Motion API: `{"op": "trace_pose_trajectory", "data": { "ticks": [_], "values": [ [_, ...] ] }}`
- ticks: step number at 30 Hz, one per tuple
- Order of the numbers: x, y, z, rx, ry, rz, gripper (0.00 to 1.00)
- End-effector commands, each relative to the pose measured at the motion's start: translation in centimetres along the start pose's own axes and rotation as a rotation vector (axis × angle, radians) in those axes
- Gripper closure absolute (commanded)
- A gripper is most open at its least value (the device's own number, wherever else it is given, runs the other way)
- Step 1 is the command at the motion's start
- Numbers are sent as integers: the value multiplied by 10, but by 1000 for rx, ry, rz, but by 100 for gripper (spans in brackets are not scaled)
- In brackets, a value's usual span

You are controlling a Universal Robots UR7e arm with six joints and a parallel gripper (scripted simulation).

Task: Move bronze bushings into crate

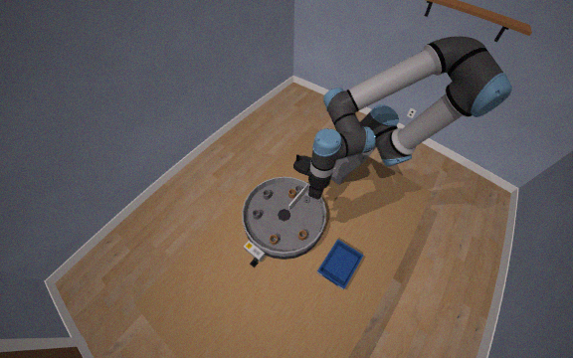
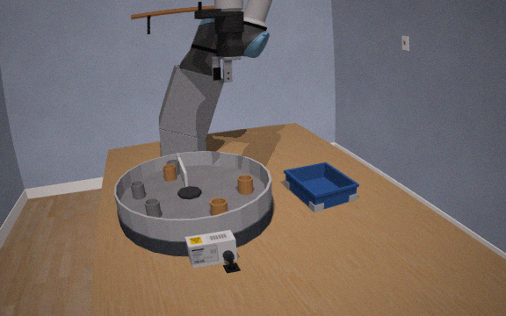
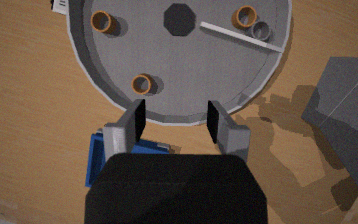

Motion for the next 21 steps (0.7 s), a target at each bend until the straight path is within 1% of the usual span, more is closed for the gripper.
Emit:
{"op": "trace_pose_trajectory", "data": {
  "ticks": [1, 7, 12, 21],
  "values": [
    [2, -5, 3, 1, -3, -1, 0],
    [2, -5, 3, 1, -3, -1, 0],
    [32, -39, 30, -1, -1, -1, 0],
    [32, -39, 30, -1, -1, -1, 0]
  ]
}}
Point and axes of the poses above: the point where the finger pads meet when closed, its own z axis out along the fingers, its own x axis across the jaws, y = z × x, the point moved 7 cm from there along -z, back along the fingers, and after that the axes turned 4 degrees about z, right-handed, at the moved point
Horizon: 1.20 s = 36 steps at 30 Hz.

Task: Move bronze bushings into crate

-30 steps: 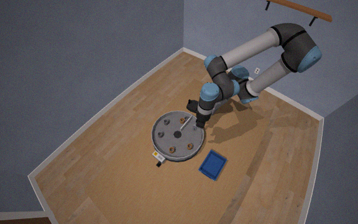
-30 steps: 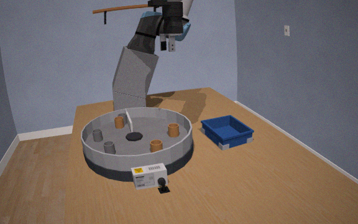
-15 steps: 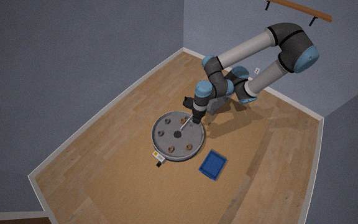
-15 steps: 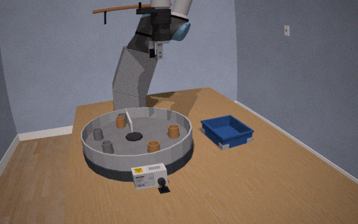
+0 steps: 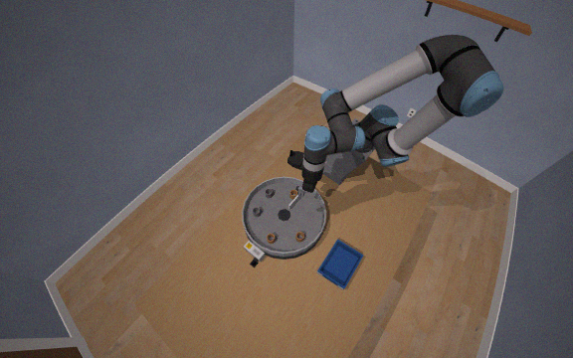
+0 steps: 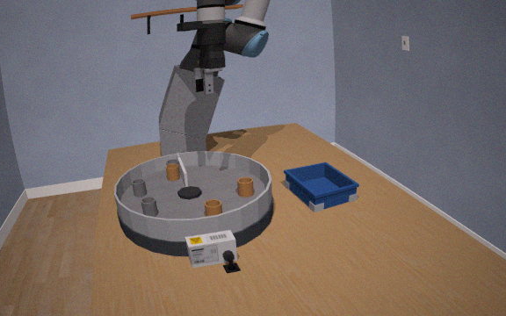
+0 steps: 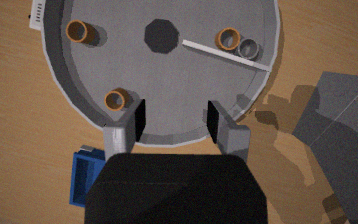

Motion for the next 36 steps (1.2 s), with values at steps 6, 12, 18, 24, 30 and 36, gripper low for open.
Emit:
{"op": "trace_pose_trajectory", "data": {
  "ticks": [6, 12, 18, 24, 30, 36],
  "values": [
    [18, -22, 16, 0, 0, 0, 0],
    [29, -35, 27, -1, 0, 0, 0],
    [29, -35, 27, -1, 0, 0, 0],
    [53, -62, 48, -2, 2, 0, 0],
    [59, -69, 54, -3, 2, 0, 0],
    [59, -69, 54, -3, 2, 0, 0]
  ]
}}
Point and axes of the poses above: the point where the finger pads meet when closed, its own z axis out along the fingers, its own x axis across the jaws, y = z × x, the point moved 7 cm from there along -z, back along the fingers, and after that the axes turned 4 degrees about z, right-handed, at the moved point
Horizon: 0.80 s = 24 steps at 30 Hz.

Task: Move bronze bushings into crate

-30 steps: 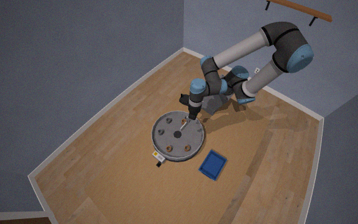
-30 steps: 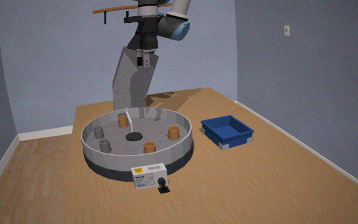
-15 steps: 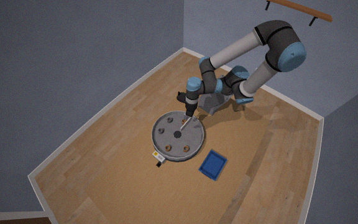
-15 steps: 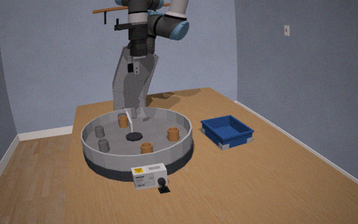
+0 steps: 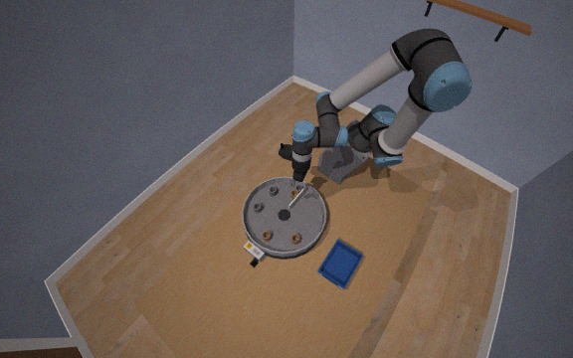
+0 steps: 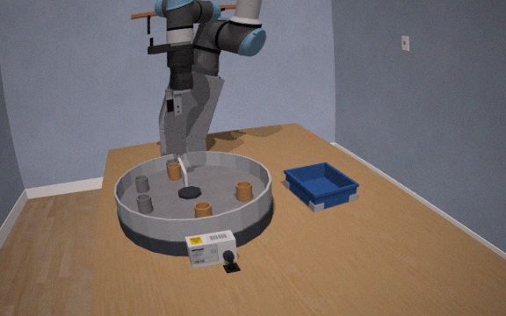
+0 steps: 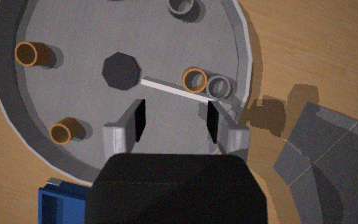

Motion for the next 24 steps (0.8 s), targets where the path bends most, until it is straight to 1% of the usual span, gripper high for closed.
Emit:
{"op": "trace_pose_trajectory", "data": {
  "ticks": [1, 6, 18, 23, 24],
  "values": [
    [0, -1, 0, 1, -1, 0, 0],
    [29, -35, 27, -1, 1, 0, 0],
    [29, -35, 27, -1, 1, 0, 0],
    [58, -69, 53, -3, 3, 0, 0],
    [58, -69, 53, -3, 3, 0, 0]
  ]
}}
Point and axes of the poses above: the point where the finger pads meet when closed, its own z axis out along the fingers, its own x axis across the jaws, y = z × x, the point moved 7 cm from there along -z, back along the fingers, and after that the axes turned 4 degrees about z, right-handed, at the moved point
